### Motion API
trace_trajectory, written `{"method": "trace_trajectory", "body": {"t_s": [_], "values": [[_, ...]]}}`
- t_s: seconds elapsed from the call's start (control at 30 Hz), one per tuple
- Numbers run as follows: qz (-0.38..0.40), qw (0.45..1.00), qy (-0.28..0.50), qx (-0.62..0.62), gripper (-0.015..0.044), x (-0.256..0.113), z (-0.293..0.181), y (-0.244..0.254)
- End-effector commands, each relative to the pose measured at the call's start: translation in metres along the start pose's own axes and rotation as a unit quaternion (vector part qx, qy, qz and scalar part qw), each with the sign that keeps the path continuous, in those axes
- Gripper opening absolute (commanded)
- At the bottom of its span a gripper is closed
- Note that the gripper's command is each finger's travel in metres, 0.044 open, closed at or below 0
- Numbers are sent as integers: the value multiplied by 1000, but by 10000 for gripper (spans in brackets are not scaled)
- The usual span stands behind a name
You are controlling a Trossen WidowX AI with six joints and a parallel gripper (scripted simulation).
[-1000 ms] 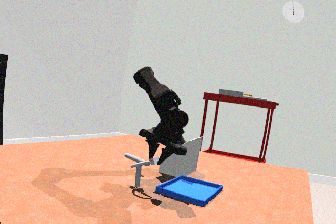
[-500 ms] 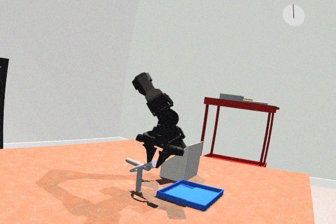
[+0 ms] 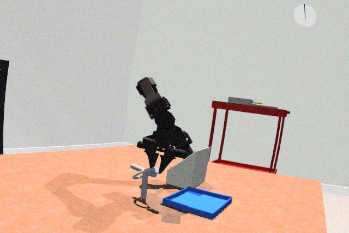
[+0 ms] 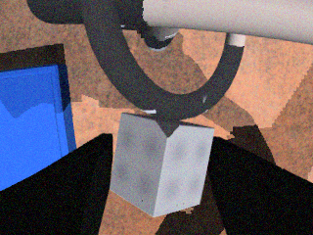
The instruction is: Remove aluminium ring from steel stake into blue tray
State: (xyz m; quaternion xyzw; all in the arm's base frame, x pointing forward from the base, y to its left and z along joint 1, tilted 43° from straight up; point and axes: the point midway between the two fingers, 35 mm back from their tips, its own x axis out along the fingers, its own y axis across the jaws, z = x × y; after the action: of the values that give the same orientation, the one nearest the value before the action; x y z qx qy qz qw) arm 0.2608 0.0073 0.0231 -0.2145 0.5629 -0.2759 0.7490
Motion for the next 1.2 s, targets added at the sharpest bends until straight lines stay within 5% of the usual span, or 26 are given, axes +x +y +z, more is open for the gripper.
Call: {"method": "trace_trajectory", "body": {"t_s": [0.0, 1.17], "values": [[19, 1000, -1, 3, 0, 0, -1, -6], [113, 993, -20, 22, 0, -1, -2, -44]]}}
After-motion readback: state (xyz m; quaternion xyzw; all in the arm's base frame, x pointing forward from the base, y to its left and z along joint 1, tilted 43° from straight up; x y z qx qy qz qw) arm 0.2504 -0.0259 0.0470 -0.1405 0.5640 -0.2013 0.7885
